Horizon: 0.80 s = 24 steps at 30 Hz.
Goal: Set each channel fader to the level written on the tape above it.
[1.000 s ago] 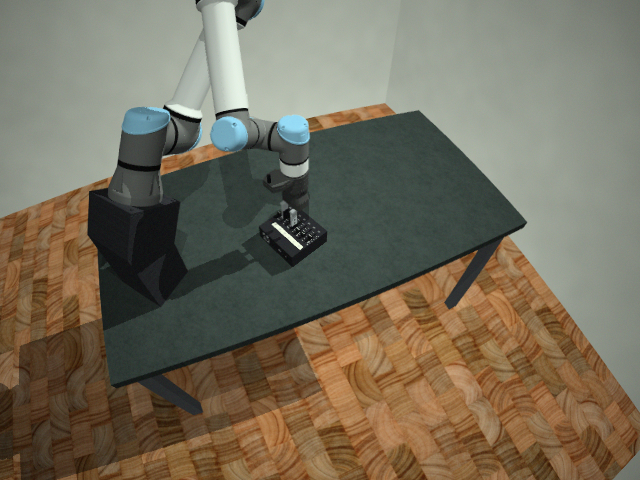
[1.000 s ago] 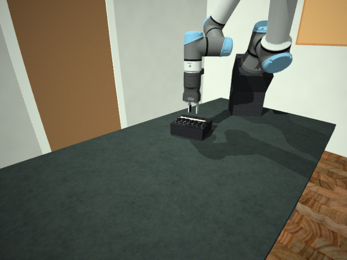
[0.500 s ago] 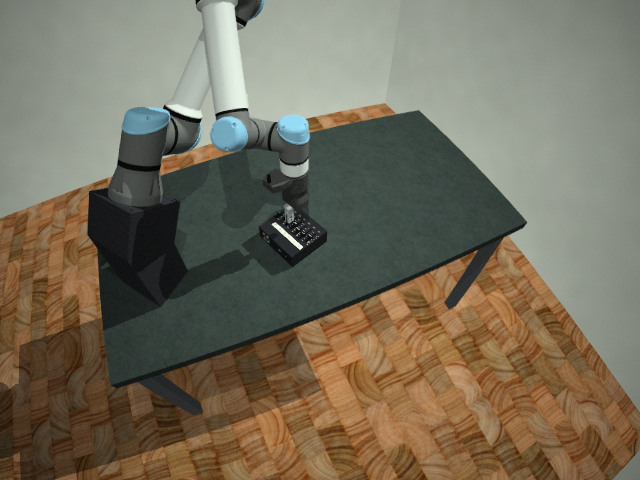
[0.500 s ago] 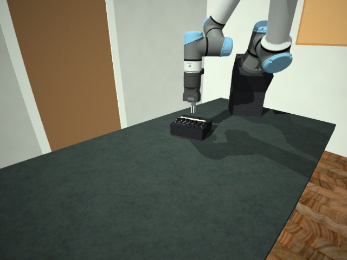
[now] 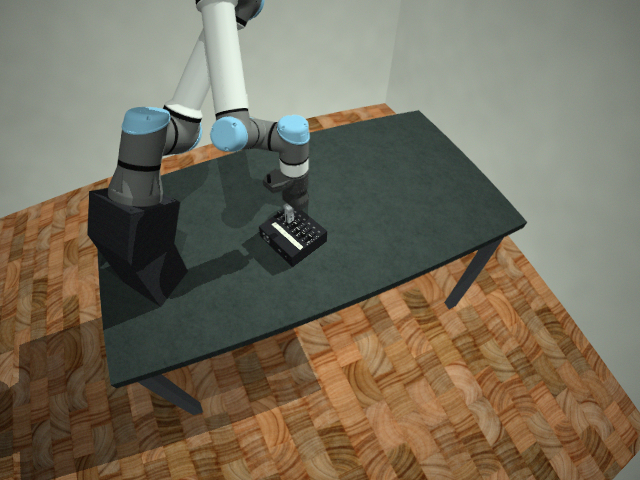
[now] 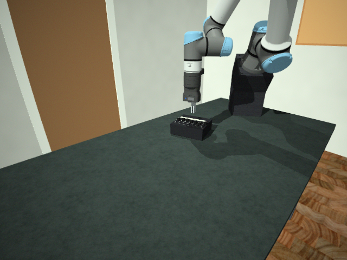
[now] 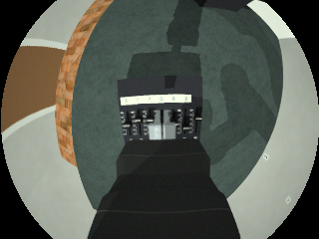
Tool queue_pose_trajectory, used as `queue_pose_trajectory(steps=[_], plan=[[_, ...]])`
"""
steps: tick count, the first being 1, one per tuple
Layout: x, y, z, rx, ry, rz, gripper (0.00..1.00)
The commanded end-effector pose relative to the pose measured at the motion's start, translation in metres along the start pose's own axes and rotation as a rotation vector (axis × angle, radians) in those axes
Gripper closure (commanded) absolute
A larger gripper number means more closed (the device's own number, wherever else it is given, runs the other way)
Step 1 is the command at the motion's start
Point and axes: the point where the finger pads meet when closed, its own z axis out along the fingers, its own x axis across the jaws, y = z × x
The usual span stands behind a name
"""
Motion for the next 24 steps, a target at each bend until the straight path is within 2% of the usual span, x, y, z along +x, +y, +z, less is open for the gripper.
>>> queue_pose_trajectory(steps=[1,24], plan=[[-0.0003,0.0002,-0.0003,-0.001,-0.001,0.0,1.0],[-0.0003,0.0004,0.0069,0.0,-0.001,0.0,1.0]])
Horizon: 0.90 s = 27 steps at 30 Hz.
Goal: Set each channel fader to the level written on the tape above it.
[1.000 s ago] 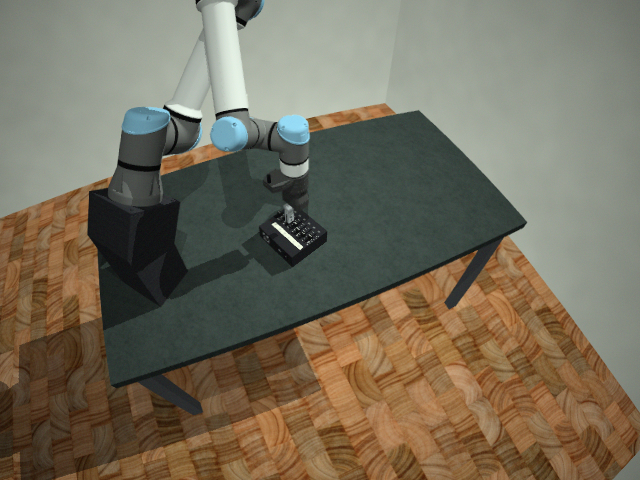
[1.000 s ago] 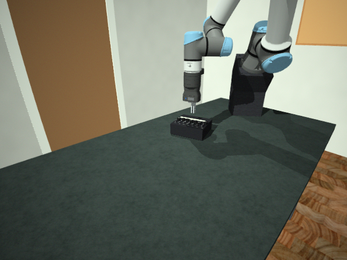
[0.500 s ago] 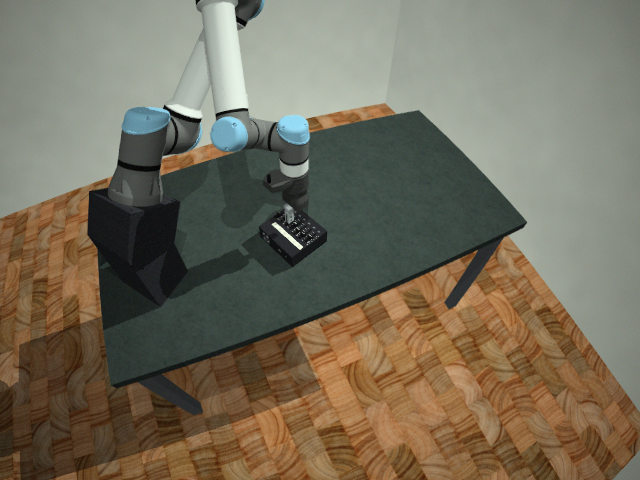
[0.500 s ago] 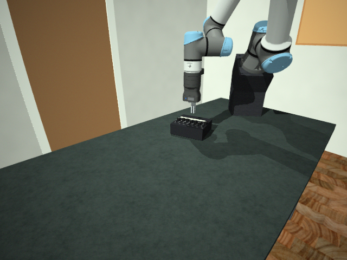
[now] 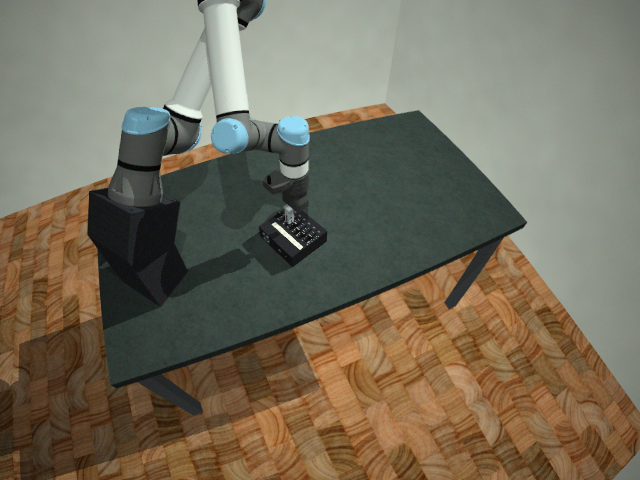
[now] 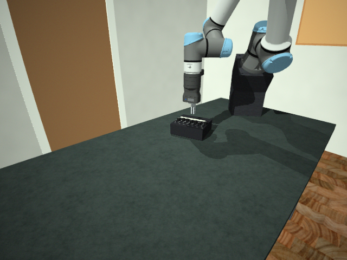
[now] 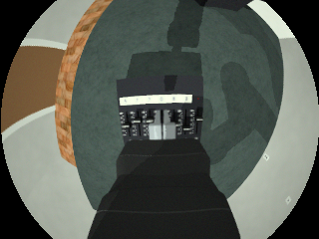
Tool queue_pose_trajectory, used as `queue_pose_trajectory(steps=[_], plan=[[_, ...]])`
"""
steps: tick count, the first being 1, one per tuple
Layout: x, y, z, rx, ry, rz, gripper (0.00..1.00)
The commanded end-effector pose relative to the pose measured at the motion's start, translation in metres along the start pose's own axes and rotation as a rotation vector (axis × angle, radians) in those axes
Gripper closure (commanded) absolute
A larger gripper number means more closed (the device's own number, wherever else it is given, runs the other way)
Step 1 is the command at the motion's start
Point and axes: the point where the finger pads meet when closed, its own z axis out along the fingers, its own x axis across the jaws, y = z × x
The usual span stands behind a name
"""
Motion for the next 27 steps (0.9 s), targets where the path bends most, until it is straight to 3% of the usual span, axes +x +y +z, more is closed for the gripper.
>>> queue_pose_trajectory(steps=[1,27], plan=[[0.0,0.0,0.003,-0.001,-0.001,0.0,1.0],[0.0,0.001,0.018,-0.001,-0.001,0.0,1.0]])
